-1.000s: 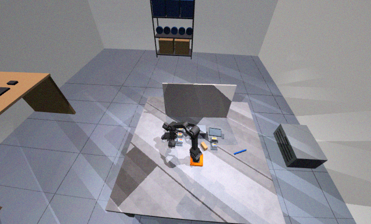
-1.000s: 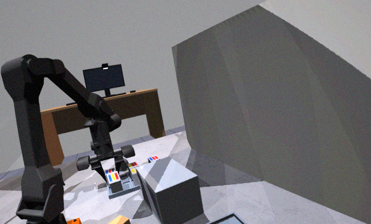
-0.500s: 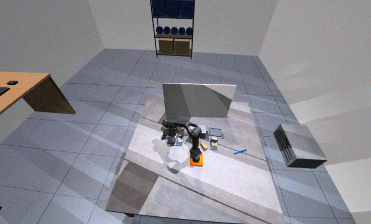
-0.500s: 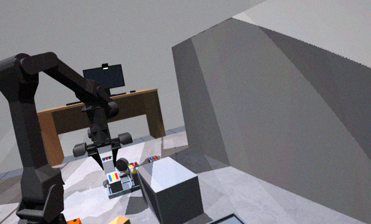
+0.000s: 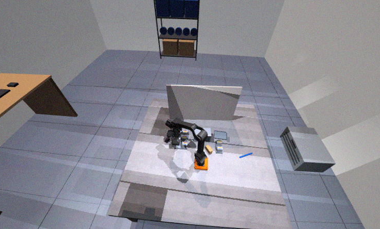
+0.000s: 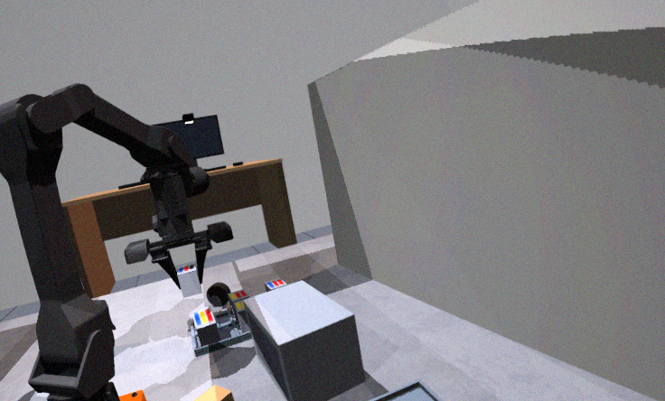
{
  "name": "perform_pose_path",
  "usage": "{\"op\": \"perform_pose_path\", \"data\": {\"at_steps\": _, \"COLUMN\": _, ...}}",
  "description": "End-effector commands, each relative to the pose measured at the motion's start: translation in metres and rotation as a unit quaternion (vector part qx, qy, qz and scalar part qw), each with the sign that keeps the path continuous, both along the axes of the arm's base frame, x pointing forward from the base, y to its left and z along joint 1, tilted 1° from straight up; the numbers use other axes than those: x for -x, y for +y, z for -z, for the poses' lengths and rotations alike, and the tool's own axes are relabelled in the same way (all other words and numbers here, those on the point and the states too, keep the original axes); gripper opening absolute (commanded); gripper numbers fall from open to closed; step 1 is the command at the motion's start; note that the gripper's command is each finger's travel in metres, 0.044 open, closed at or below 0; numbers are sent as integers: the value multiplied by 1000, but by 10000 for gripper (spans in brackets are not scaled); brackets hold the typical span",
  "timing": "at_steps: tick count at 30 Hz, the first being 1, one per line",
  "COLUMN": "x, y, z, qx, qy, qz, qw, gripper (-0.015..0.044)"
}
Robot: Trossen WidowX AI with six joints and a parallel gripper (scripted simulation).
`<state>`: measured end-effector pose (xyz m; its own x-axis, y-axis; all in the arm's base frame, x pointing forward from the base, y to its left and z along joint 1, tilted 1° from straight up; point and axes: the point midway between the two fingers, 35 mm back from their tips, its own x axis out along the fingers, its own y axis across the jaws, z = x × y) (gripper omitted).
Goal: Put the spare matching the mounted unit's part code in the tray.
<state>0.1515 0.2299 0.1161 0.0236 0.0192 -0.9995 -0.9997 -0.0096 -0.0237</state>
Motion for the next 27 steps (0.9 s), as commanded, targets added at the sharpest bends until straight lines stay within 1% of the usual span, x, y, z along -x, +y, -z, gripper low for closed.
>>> {"op": "perform_pose_path", "data": {"at_steps": 1, "x": -1, "y": 1, "z": -14, "qx": -3, "qy": -2, "qz": 0, "qw": 1000, "gripper": 0}}
{"op": "perform_pose_path", "data": {"at_steps": 14, "x": 0, "y": -3, "z": -72, "qx": -5, "qy": -2, "qz": 2, "qw": 1000, "gripper": 0}}
{"op": "perform_pose_path", "data": {"at_steps": 21, "x": -4, "y": -5, "z": -75, "qx": -5, "qy": -3, "qz": 2, "qw": 1000, "gripper": 0}}
{"op": "perform_pose_path", "data": {"at_steps": 27, "x": -29, "y": -15, "z": -77, "qx": -5, "qy": -12, "qz": 1, "qw": 1000, "gripper": 0}}
